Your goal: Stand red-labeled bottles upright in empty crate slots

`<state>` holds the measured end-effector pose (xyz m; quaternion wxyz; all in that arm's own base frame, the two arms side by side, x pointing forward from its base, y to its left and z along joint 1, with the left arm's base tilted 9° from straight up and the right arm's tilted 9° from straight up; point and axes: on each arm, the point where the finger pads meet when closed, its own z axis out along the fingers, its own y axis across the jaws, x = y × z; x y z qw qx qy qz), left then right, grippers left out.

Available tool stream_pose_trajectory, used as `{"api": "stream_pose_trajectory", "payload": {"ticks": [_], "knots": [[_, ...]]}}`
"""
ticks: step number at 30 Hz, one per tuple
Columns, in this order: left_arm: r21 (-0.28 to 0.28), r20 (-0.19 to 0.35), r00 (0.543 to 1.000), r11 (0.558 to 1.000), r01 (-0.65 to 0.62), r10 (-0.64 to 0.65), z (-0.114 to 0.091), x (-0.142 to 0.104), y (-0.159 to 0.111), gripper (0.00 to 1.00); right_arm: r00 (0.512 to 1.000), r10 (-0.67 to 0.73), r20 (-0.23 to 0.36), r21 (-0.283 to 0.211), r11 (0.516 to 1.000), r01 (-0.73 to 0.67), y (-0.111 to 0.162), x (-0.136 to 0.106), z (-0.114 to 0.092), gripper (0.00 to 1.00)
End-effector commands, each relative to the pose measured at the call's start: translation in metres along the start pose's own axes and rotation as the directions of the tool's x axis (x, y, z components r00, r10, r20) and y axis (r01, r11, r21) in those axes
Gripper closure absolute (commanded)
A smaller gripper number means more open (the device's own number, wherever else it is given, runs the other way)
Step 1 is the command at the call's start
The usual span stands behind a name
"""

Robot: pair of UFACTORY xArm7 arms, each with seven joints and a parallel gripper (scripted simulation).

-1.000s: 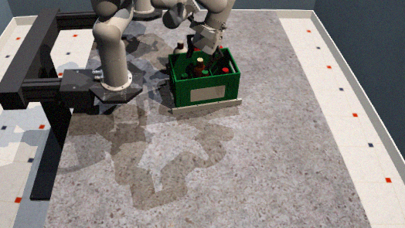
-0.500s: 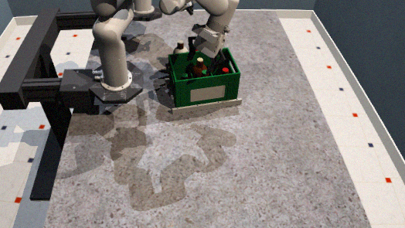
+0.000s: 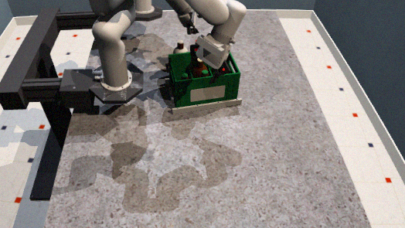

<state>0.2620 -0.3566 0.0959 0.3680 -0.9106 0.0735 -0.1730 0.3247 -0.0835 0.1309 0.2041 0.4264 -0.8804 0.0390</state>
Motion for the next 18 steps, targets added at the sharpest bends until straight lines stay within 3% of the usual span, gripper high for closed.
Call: {"api": "stream_pose_trajectory", "payload": {"ticks": [1,2,4,5,12,14,16,18], "knots": [[-0.192,0.024,0.993,0.975,-0.109,0.116,-0.006,0.018,0.048,0.00,0.999,-0.035,0.033,-0.015,0.999,0.036,-0.015,0.024,-0.002,0.00],[-0.238,0.025,0.989,0.962,-0.136,0.146,-0.008,0.023,0.059,0.00,0.998,-0.046,0.042,-0.018,0.999,0.047,-0.019,0.031,-0.002,0.00],[-0.238,0.025,0.989,0.962,-0.136,0.146,-0.008,0.023,0.059,0.00,0.996,-0.065,0.058,-0.023,0.998,0.066,-0.025,0.044,-0.002,0.00],[-0.287,0.023,0.984,0.944,-0.163,0.176,-0.010,0.027,0.071,0.00,0.995,-0.074,0.066,-0.025,0.997,0.076,-0.028,0.051,-0.002,0.00],[-0.287,0.023,0.984,0.944,-0.163,0.176,-0.010,0.027,0.071,0.00,0.987,-0.120,0.107,-0.028,0.992,0.124,-0.041,0.086,-0.001,0.00],[-0.287,0.023,0.984,0.944,-0.163,0.176,-0.010,0.027,0.071,0.00,0.987,-0.120,0.107,-0.028,0.992,0.124,-0.041,0.086,-0.001,0.00],[-0.437,0.009,0.962,0.866,-0.243,0.274,-0.017,0.042,0.109,0.00,0.982,-0.143,0.127,-0.025,0.989,0.148,-0.046,0.104,0.000,0.00],[-0.489,0.000,0.951,0.829,-0.270,0.310,-0.019,0.047,0.124,0.00,0.980,-0.150,0.132,-0.024,0.988,0.154,-0.047,0.109,0.000,0.00]]}}
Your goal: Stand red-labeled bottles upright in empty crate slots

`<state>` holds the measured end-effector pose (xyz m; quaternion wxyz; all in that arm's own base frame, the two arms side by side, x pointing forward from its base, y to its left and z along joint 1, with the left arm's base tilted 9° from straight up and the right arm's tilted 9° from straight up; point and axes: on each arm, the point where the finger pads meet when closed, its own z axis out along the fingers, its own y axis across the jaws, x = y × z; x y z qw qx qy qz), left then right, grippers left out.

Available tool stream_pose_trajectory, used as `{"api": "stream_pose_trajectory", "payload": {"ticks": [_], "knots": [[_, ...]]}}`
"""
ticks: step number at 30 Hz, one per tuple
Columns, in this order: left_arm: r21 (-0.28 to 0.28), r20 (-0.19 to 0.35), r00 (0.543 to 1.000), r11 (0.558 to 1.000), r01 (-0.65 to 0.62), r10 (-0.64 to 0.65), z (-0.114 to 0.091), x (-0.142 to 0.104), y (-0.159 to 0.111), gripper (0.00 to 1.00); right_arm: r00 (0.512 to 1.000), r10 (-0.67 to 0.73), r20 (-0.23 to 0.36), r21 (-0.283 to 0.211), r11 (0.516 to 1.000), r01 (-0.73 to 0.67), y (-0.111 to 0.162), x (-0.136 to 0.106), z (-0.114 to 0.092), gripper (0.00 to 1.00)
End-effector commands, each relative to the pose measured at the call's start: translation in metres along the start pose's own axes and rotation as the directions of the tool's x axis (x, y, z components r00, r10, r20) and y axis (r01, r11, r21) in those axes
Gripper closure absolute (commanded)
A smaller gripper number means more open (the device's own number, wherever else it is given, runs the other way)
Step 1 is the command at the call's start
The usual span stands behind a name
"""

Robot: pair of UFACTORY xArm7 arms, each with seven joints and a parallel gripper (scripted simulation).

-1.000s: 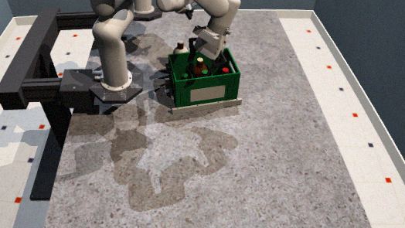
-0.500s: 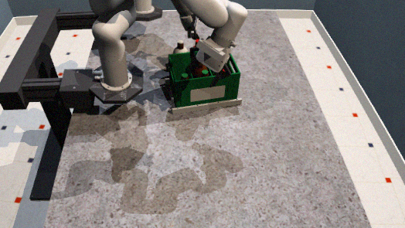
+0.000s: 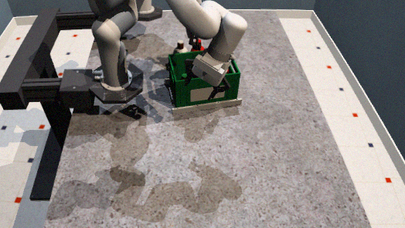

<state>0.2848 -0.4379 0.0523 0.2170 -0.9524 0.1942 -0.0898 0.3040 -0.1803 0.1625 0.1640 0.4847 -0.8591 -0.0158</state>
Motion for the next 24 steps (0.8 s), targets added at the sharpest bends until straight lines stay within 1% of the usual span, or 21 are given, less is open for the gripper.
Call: {"api": "stream_pose_trajectory", "payload": {"ticks": [1,2,4,6,11,13,15,17,24], "knots": [[-0.183,0.018,0.994,0.978,-0.103,0.108,0.008,0.029,0.038,0.00,1.000,-0.021,0.023,0.004,1.000,0.020,-0.003,0.020,-0.003,0.00],[-0.222,0.019,0.991,0.967,-0.126,0.133,0.009,0.035,0.047,0.00,0.999,-0.029,0.029,0.005,1.000,0.029,-0.004,0.026,-0.003,0.00],[-0.276,0.019,0.985,0.948,-0.157,0.169,0.011,0.042,0.059,0.00,0.998,-0.042,0.039,0.008,0.999,0.042,-0.004,0.037,-0.004,0.00],[-0.307,0.016,0.982,0.936,-0.173,0.187,0.013,0.047,0.065,0.00,0.997,-0.056,0.050,0.011,0.998,0.056,-0.005,0.048,-0.005,0.00],[-0.314,0.015,0.981,0.933,-0.177,0.191,0.013,0.048,0.066,0.00,0.993,-0.091,0.073,0.023,0.996,0.089,-0.004,0.075,-0.006,0.00],[-0.314,0.015,0.981,0.933,-0.177,0.191,0.013,0.048,0.066,0.00,0.993,-0.091,0.073,0.023,0.996,0.089,-0.004,0.075,-0.006,0.00],[-0.314,0.015,0.981,0.933,-0.177,0.191,0.013,0.048,0.066,0.00,0.990,-0.114,0.088,0.033,0.993,0.112,-0.002,0.094,-0.007,0.00],[-0.314,0.015,0.981,0.933,-0.177,0.191,0.013,0.048,0.066,0.00,0.988,-0.121,0.092,0.036,0.992,0.118,-0.001,0.099,-0.007,0.00],[-0.314,0.015,0.981,0.933,-0.177,0.191,0.013,0.048,0.066,0.00,0.979,-0.170,0.115,0.065,0.984,0.163,0.007,0.139,-0.009,0.00]]}}
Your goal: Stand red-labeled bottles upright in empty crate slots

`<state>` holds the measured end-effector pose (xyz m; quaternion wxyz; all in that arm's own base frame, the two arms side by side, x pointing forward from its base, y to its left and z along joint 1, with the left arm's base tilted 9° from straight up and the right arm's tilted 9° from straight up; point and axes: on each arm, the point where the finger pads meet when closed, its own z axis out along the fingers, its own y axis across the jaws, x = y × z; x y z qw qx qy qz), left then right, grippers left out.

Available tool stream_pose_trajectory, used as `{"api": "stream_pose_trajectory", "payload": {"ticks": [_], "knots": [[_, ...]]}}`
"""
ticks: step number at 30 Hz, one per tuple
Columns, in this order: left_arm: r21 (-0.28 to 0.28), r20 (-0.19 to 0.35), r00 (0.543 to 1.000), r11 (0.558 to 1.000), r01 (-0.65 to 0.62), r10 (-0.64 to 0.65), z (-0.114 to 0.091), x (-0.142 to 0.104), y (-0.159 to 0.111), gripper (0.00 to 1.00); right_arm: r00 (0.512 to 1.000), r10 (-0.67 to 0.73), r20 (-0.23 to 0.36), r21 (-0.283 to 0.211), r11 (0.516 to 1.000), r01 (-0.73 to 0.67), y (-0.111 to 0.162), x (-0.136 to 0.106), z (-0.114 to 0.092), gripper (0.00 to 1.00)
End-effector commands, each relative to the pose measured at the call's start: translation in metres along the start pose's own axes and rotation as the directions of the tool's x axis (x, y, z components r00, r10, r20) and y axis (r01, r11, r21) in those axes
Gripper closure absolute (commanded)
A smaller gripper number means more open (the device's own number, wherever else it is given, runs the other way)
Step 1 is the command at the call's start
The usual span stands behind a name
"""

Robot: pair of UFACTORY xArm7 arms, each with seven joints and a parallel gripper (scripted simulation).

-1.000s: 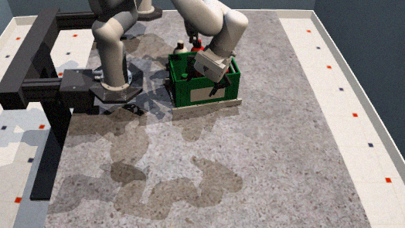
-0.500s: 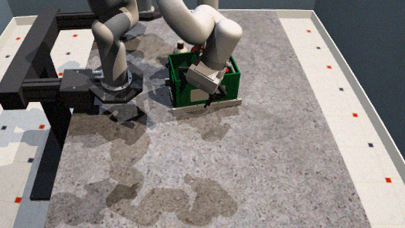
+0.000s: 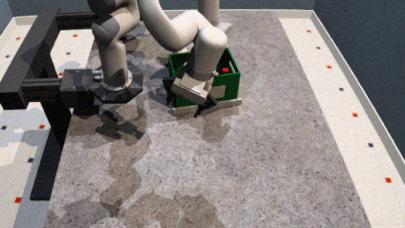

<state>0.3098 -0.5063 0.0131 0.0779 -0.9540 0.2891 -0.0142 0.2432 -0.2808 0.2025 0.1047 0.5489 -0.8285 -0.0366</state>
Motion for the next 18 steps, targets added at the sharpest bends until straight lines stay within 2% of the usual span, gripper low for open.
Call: {"api": "stream_pose_trajectory", "payload": {"ticks": [1,4,6,8,18], "knots": [[-0.002,-0.004,1.000,1.000,0.000,0.000,-0.002,0.001,0.001,0.00,1.000,-0.026,0.013,0.017,1.000,0.026,0.006,0.019,-0.005,0.00],[-0.002,-0.004,1.000,1.000,0.000,0.000,-0.002,0.001,0.001,0.00,0.999,-0.047,0.020,0.028,0.999,0.046,0.013,0.034,-0.007,0.00],[-0.002,-0.004,1.000,1.000,0.000,0.000,-0.002,0.001,0.001,0.00,0.999,-0.047,0.020,0.028,0.999,0.046,0.013,0.034,-0.007,0.00],[-0.002,-0.004,1.000,1.000,0.000,0.000,-0.002,0.001,0.001,0.00,0.997,-0.070,0.027,0.043,0.997,0.068,0.022,0.051,-0.010,0.00],[-0.002,-0.004,1.000,1.000,0.000,0.000,-0.002,0.001,0.001,0.00,0.991,-0.132,0.035,0.085,0.988,0.128,0.049,0.093,-0.017,0.00]]}}
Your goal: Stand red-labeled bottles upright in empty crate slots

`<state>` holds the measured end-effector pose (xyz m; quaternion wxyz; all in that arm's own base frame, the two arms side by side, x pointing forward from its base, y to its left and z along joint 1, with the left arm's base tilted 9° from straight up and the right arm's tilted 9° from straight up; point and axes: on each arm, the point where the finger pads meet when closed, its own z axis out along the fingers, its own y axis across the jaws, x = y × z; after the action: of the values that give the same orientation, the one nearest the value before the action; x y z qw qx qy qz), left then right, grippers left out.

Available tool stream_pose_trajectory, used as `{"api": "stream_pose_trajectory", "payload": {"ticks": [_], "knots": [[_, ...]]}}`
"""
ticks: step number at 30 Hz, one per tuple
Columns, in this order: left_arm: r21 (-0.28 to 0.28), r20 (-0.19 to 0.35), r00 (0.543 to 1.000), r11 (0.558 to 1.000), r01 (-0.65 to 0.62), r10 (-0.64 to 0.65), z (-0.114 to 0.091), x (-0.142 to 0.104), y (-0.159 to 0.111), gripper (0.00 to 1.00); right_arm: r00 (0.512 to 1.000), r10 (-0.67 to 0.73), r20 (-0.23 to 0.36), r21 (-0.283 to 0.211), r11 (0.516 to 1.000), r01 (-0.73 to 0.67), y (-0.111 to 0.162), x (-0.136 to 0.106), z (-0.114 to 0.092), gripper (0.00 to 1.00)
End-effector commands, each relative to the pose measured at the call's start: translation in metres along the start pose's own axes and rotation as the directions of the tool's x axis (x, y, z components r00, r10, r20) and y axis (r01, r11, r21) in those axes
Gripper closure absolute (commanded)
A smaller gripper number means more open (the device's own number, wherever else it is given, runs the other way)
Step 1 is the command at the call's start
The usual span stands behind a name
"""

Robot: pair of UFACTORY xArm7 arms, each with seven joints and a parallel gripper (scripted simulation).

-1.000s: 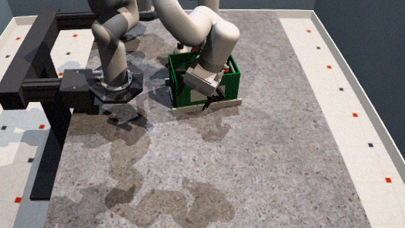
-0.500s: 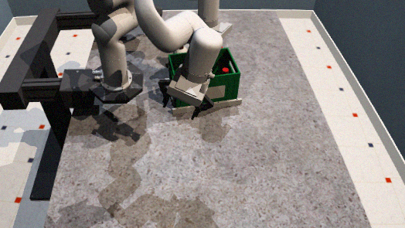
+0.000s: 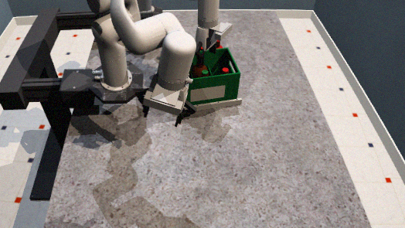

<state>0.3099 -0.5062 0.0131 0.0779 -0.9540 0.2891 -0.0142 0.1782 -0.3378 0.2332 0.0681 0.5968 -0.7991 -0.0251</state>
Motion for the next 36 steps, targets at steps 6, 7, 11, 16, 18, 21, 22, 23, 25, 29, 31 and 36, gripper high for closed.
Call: {"api": "stream_pose_trajectory", "payload": {"ticks": [6,7,11,16,18,21,22,23,25,29,31,36], "knots": [[-0.002,-0.004,1.000,1.000,0.000,0.000,-0.002,0.001,0.001,0.00,0.999,-0.051,0.001,0.037,0.998,0.051,0.027,0.030,-0.010,0.00],[-0.002,-0.004,1.000,1.000,0.000,0.000,-0.002,0.001,0.001,0.00,0.998,-0.062,0.000,0.044,0.997,0.062,0.033,0.036,-0.012,0.00],[-0.002,-0.004,1.000,1.000,0.000,0.000,-0.002,0.001,0.001,0.00,0.997,-0.083,-0.004,0.059,0.995,0.083,0.047,0.048,-0.016,0.00],[-0.002,-0.004,1.000,1.000,0.000,0.000,-0.002,0.001,0.001,0.00,0.993,-0.116,-0.014,0.079,0.990,0.117,0.068,0.064,-0.021,0.00],[-0.002,-0.004,1.000,1.000,0.000,0.000,-0.002,0.001,0.001,0.00,0.991,-0.129,-0.019,0.087,0.988,0.130,0.077,0.071,-0.024,0.00],[-0.002,-0.004,1.000,1.000,0.000,0.000,-0.002,0.001,0.001,0.00,0.990,-0.142,-0.025,0.095,0.985,0.143,0.086,0.077,-0.026,0.00],[-0.002,-0.004,1.000,1.000,0.000,0.000,-0.002,0.001,0.001,0.00,0.990,-0.142,-0.025,0.095,0.985,0.143,0.086,0.077,-0.026,0.00],[-0.002,-0.004,1.000,1.000,0.000,0.000,-0.002,0.001,0.001,0.00,0.988,-0.151,-0.030,0.100,0.983,0.153,0.093,0.081,-0.027,0.00],[-0.002,-0.004,1.000,1.000,0.000,0.000,-0.002,0.001,0.001,0.00,0.985,-0.166,-0.038,0.108,0.980,0.169,0.104,0.087,-0.030,0.00],[-0.002,-0.004,1.000,1.000,0.000,0.000,-0.002,0.001,0.001,0.00,0.981,-0.189,-0.053,0.119,0.974,0.194,0.122,0.097,-0.034,0.00],[-0.002,-0.004,1.000,1.000,0.000,0.000,-0.002,0.001,0.001,0.00,0.978,-0.201,-0.062,0.124,0.970,0.207,0.132,0.101,-0.037,0.00],[-0.002,-0.004,1.000,1.000,0.000,0.000,-0.002,0.001,0.001,0.00,0.971,-0.224,-0.080,0.132,0.963,0.233,0.151,0.109,-0.041,0.00]]}}
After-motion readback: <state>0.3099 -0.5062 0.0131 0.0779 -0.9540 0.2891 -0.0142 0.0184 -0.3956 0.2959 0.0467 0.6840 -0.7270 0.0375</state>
